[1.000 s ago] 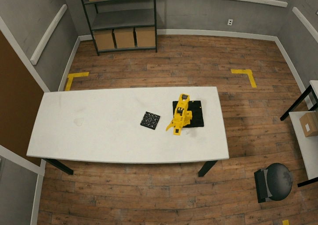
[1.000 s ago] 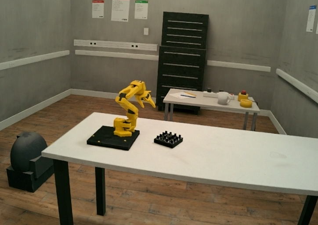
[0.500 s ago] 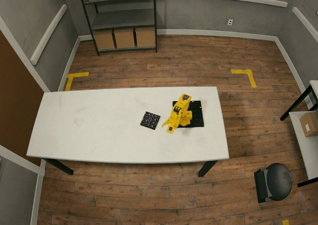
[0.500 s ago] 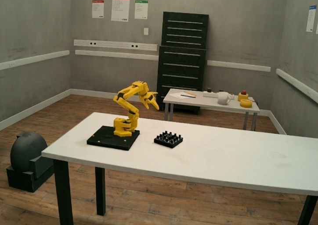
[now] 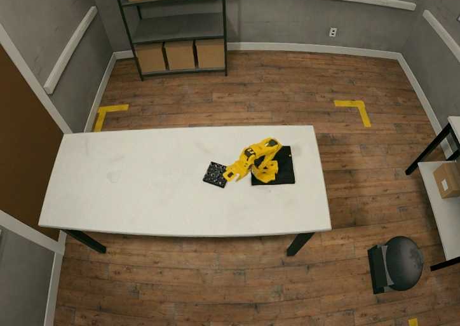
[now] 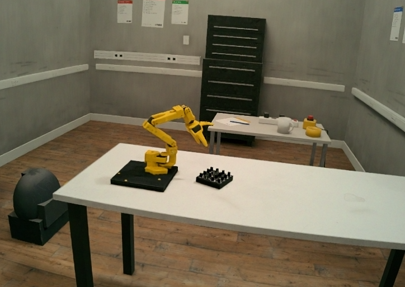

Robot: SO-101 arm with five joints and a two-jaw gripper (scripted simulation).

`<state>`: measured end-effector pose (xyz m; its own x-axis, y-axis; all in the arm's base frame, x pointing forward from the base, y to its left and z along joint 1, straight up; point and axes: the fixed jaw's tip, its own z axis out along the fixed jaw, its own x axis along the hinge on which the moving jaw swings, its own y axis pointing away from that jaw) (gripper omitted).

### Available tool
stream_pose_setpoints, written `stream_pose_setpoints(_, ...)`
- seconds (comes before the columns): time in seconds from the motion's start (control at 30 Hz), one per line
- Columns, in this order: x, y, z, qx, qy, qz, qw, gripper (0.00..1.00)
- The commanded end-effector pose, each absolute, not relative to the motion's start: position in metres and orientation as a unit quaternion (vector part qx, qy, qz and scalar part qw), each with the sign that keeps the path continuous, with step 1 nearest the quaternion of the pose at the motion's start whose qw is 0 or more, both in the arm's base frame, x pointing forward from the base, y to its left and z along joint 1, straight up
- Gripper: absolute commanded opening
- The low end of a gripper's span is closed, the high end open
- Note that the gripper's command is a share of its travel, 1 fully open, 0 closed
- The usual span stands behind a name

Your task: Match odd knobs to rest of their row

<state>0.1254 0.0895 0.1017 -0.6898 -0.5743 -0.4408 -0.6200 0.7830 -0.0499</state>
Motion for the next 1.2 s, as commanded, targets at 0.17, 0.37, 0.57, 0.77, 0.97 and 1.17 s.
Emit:
stream_pose_setpoints(0.17, 0.146, 0.046, 0.098, -0.160, 0.963, 0.019, 0.216, 0.40)
stream_pose_setpoints(0.37, 0.149, 0.031, 0.098, -0.104, 0.971, 0.010, 0.217, 0.40)
stream_pose_setpoints(0.57, 0.152, 0.016, 0.098, -0.052, 0.975, 0.001, 0.217, 0.40)
stream_pose_setpoints(0.77, 0.152, 0.012, 0.098, -0.035, 0.976, -0.002, 0.217, 0.40)
stream_pose_setpoints(0.97, 0.152, 0.011, 0.098, -0.034, 0.976, -0.002, 0.217, 0.40)
stream_pose_setpoints(1.17, 0.152, 0.011, 0.098, -0.034, 0.976, -0.002, 0.217, 0.40)
